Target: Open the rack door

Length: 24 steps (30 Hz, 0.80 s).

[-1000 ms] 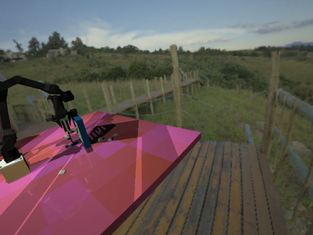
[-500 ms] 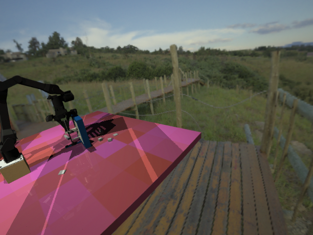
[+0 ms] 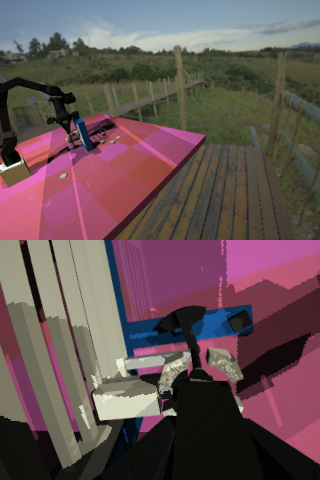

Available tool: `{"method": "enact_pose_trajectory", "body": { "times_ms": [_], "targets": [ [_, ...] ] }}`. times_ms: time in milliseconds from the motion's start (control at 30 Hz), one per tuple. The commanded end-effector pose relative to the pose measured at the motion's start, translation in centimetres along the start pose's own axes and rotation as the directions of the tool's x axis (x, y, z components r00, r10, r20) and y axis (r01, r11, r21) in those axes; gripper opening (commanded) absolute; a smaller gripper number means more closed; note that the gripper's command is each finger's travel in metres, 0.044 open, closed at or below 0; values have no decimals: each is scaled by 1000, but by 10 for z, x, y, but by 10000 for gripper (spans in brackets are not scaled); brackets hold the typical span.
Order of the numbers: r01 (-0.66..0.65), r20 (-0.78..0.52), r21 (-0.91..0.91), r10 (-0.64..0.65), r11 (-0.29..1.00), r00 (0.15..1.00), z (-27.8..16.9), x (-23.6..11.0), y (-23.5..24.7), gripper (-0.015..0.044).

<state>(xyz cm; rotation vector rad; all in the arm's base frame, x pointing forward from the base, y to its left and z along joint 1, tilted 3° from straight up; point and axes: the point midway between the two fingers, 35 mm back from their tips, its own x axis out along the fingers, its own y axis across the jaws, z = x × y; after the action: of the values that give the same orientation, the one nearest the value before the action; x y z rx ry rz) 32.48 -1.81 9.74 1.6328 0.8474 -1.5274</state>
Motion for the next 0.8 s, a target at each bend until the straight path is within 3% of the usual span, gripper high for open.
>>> {"method": "enact_pose_trajectory", "body": {
  "times_ms": [0,133,767],
  "targets": [
    [0,2,3,0,1000,1000,0,0,0,18],
    [0,2,-11,0,1000,1000,1,0,0,18],
    [2,3,-393,-1,920,1000,11,0,-15,18]
  ]
}}
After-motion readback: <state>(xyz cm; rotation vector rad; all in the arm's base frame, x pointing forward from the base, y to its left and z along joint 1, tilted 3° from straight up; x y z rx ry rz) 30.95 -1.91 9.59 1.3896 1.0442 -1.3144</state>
